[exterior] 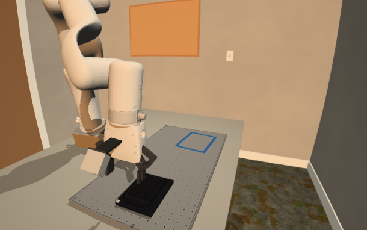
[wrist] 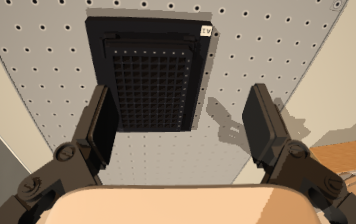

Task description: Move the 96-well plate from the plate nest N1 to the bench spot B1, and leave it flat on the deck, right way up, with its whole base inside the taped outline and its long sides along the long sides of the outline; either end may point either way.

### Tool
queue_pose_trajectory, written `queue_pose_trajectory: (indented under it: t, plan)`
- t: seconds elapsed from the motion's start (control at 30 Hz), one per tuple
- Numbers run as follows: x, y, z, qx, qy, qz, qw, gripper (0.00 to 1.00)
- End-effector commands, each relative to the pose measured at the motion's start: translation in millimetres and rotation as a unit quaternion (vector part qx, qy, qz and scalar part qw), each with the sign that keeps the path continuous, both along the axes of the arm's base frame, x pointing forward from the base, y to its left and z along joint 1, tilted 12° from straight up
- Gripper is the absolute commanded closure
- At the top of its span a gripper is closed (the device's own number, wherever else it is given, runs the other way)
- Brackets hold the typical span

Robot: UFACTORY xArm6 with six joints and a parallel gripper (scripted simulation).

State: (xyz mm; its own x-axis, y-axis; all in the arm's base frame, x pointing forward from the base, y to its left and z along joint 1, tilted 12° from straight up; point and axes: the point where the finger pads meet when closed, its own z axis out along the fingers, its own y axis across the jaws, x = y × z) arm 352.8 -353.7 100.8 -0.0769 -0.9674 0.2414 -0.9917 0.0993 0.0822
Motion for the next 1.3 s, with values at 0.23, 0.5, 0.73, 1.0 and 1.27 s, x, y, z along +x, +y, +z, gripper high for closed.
queue_pose_trajectory:
  t: [0.23,0.5,0.73,1.0,1.27]
  plan:
    - [23.3,40.2,-9.1,0.010,-0.055,-0.040,0.998,0.00]
    - [32.6,60.8,-14.2,0.012,-0.059,-0.043,0.997,0.00]
    - [32.6,60.8,-14.1,0.012,-0.059,-0.043,0.997,0.00]
    - [32.6,60.8,-14.2,0.012,-0.059,-0.043,0.997,0.00]
    - [32.5,58.4,-25.6,0.012,-0.059,-0.043,0.997,0.00]
